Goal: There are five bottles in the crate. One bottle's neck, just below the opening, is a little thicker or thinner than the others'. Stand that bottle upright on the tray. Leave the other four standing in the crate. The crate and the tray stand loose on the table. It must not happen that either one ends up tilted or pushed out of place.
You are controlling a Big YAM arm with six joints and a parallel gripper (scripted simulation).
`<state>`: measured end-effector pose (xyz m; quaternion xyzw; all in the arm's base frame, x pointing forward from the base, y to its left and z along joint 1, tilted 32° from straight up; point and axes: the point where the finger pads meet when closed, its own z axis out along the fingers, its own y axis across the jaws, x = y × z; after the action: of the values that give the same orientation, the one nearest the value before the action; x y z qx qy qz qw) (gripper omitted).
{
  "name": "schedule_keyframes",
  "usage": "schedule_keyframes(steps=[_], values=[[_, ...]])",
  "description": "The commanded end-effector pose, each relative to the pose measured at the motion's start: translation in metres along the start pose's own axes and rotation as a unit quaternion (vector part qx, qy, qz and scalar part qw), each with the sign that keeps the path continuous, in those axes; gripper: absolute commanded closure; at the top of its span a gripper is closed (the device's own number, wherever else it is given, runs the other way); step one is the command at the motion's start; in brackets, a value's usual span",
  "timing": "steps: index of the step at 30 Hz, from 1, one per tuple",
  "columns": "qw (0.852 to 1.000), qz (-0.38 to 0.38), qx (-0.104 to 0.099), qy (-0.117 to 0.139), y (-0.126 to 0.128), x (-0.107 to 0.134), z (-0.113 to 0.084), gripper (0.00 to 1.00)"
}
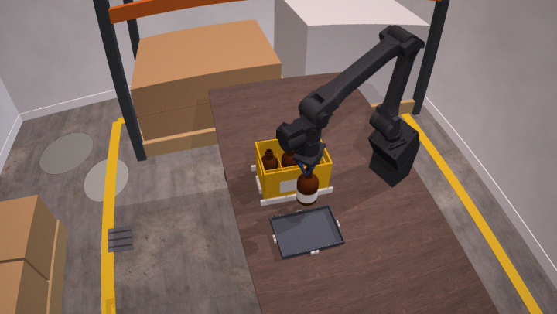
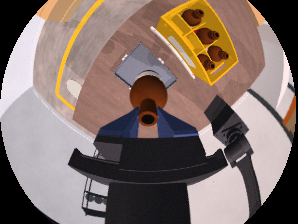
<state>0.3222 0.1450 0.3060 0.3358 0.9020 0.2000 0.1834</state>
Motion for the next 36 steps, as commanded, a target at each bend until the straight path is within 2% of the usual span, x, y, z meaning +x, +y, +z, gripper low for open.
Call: schedule_keyframes(steps=[1,36], values=[[1.0,0.005,-0.028,-0.012,0.01,0.001,-0.017,1.0],[0.999,0.005,-0.047,-0.017,0.034,0.016,-0.033,1.0]])
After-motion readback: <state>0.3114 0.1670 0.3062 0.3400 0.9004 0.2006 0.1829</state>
